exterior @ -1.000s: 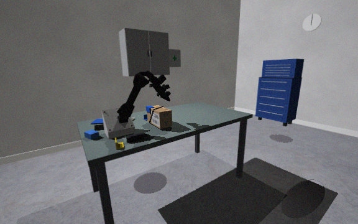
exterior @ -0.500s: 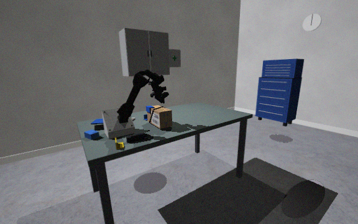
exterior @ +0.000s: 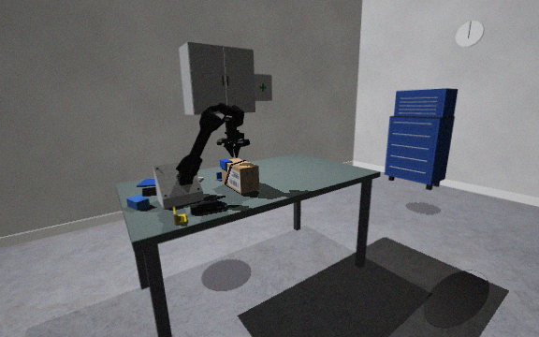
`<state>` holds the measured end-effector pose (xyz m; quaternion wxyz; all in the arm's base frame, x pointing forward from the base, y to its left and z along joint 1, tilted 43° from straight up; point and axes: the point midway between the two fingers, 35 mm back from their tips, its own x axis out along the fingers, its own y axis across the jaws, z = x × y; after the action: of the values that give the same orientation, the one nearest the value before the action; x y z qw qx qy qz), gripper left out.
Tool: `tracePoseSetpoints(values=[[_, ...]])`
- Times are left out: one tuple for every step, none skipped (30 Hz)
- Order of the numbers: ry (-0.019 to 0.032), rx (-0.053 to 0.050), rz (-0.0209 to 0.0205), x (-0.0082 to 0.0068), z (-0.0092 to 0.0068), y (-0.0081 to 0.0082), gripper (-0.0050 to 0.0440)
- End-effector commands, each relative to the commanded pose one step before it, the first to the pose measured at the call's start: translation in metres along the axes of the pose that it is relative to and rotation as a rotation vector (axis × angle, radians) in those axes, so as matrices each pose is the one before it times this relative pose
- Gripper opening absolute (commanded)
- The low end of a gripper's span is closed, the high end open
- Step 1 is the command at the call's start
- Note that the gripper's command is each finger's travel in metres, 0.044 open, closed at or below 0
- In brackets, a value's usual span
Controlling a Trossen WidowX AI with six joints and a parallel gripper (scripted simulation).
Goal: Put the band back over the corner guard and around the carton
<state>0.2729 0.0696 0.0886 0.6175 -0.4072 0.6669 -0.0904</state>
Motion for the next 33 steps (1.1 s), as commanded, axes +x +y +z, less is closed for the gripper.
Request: tracePoseSetpoints(values=[[0.08816,-0.0499,0.01306,-0.00454,-0.0185,-0.00073,0.0119],[0.0,0.0,0.0,0.0,0.0,0.0,0.0119],[0.0,0.0,0.0,0.0,0.0,0.0,0.0119],[0.0,0.0,0.0,0.0,0.0,0.0,0.0119],[0.0,0.0,0.0,0.0,0.0,0.0,0.0119],[0.0,0.0,0.0,0.0,0.0,0.0,0.0119],[0.0,0.0,0.0,0.0,0.0,0.0,0.0119],[-0.00001,0.0,0.00001,0.00027,0.00002,0.0,0.0119],[-0.00003,0.0,0.00004,0.0008,0.00006,0.0,0.0119],[-0.00005,0.0,0.00006,0.00133,0.0001,-0.00001,0.0119],[-0.00005,0.0,0.00007,0.00163,0.00011,-0.00001,0.0119],[-0.00005,0.0,0.00006,0.00163,0.0001,-0.00001,0.0119],[-0.00004,0.0,0.00006,0.00163,0.00009,-0.00001,0.0119],[-0.00004,0.0,0.00005,0.00163,0.00007,-0.00001,0.0119],[-0.00003,0.0,0.00004,0.00163,0.00006,0.0,0.0119],[-0.00003,0.0,0.00004,0.00163,0.00005,0.0,0.0119],[-0.00002,0.0,0.00003,0.00163,0.00004,0.0,0.0119],[-0.00002,0.0,0.00002,0.00163,0.00003,0.0,0.0119],[-0.00001,0.0,0.00001,0.00163,0.00002,0.0,0.0119],[-0.00001,0.0,0.00001,0.00163,0.00001,0.0,0.0119],[0.0,0.0,0.0,0.0,0.0,0.0,0.0119],[0.0,0.0,0.0,0.0,0.0,0.0,0.0119],[0.0,0.0,0.0,0.00163,0.0,0.0,0.0119],[0.0,0.0,-0.00001,0.00163,-0.00001,0.0,0.0119],[0.00001,0.0,-0.00002,0.00163,-0.00002,0.0,0.0119],[0.00002,0.0,-0.00002,0.00163,-0.00003,0.0,0.0119],[0.00002,0.0,-0.00003,0.00163,-0.00004,0.0,0.0119],[0.00003,0.0,-0.00004,0.00163,-0.00005,0.0,0.0119],[0.00003,0.0,-0.00004,0.00163,-0.00007,0.0,0.0119],[0.00004,0.0,-0.00005,0.00163,-0.00008,0.0,0.0119],[0.00004,0.0,-0.00006,0.00163,-0.00009,0.00001,0.0119],[0.00005,0.0,-0.00007,0.00163,-0.0001,0.00001,0.0119],[0.00006,0.0,-0.00007,0.00162,-0.00011,0.00001,0.0119]])
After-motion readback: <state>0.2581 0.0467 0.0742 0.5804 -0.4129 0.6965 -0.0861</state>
